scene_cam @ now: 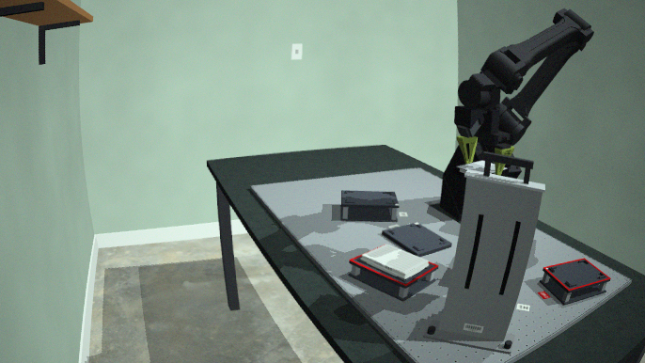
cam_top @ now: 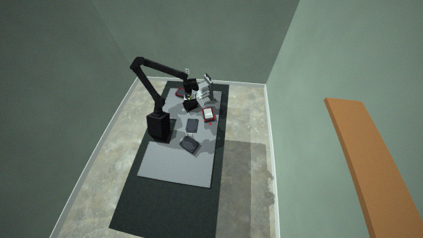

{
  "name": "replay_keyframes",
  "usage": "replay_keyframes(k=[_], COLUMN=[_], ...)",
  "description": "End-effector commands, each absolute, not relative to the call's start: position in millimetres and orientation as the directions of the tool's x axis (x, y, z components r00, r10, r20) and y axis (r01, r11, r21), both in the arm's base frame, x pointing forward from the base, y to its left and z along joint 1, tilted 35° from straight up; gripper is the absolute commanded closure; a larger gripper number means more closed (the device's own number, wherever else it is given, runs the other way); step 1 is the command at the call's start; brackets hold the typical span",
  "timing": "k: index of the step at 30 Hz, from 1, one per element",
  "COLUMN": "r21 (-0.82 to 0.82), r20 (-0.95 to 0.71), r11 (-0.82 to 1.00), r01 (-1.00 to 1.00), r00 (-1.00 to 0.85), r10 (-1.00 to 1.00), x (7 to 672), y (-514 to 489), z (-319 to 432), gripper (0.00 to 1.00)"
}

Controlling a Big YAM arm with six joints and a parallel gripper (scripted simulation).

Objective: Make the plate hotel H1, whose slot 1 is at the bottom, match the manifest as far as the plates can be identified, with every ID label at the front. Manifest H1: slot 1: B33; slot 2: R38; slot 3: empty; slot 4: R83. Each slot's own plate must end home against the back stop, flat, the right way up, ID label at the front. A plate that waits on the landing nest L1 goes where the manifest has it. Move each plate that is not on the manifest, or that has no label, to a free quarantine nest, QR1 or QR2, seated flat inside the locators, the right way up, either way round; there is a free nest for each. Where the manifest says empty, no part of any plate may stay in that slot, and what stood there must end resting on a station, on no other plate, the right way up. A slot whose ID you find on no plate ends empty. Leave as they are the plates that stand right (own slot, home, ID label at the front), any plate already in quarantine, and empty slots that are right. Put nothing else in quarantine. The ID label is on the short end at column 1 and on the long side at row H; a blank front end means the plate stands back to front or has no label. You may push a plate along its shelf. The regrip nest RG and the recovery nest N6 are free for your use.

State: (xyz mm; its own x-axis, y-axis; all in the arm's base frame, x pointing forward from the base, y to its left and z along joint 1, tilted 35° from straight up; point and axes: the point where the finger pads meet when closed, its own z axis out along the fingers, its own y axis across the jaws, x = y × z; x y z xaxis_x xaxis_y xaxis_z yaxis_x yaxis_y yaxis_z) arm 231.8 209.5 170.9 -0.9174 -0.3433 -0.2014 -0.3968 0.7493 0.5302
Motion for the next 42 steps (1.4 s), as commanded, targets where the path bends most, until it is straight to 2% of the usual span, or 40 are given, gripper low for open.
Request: replay_keyframes(k=[1, 5, 21, 31, 42], r21=[0.547, 0.556, 0.57, 0.571, 0.53], r20=[-0.178, -0.103, 0.01, 0.054, 0.2], r11=[0.768, 0.798, 0.822, 0.816, 0.79], r01=[-0.332, -0.234, -0.012, 0.091, 0.309], r00=[-0.943, -0.972, -1.0, -0.996, -0.951], r10=[-0.281, -0.213, -0.021, 0.073, 0.237], x=[234, 236, 265, 273, 270], y=[212, 201, 169, 160, 149], z=[183, 167, 150, 149, 130], gripper=[0.14, 0.14, 0.14, 0.14, 0.14])
